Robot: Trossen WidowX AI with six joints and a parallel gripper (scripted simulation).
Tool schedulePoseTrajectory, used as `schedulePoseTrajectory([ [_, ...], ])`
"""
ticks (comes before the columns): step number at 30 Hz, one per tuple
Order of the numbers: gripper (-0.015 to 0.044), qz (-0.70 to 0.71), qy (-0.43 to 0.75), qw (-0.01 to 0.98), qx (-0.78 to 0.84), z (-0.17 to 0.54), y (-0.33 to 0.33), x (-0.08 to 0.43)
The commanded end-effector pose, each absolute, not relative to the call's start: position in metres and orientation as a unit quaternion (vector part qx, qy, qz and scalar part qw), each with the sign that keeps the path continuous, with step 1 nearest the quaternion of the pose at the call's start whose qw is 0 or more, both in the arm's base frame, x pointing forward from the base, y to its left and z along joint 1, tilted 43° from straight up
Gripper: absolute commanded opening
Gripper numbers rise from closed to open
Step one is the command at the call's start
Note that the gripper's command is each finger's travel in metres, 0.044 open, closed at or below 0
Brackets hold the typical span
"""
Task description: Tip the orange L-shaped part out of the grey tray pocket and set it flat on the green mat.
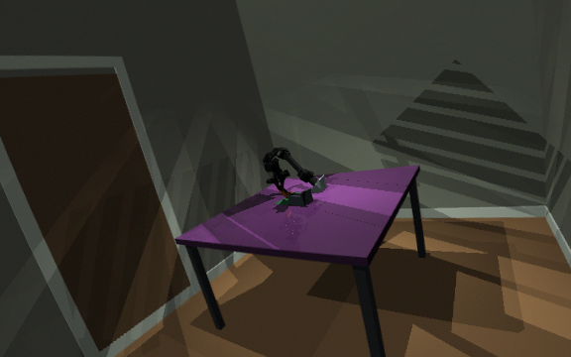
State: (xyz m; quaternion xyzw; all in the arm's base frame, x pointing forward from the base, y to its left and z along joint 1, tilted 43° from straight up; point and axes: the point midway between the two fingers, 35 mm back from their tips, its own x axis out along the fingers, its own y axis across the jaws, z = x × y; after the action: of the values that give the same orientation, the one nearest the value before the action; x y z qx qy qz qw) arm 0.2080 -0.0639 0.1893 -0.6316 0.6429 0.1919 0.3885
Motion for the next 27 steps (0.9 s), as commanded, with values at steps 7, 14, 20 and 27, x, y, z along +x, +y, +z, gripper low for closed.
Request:
schedulePoseTrajectory([
  [7, 0.0, 0.19, 0.644, 0.384, -0.633, 0.178, -0.075, 0.209],
  [14, 0.0, 0.19, 0.645, 0.384, -0.633, 0.172, -0.081, 0.209],
  [20, 0.0, 0.19, 0.645, 0.384, -0.633, 0.172, -0.081, 0.209],
  [27, 0.0131, 0.191, 0.645, 0.386, -0.631, 0.172, -0.08, 0.209],
])
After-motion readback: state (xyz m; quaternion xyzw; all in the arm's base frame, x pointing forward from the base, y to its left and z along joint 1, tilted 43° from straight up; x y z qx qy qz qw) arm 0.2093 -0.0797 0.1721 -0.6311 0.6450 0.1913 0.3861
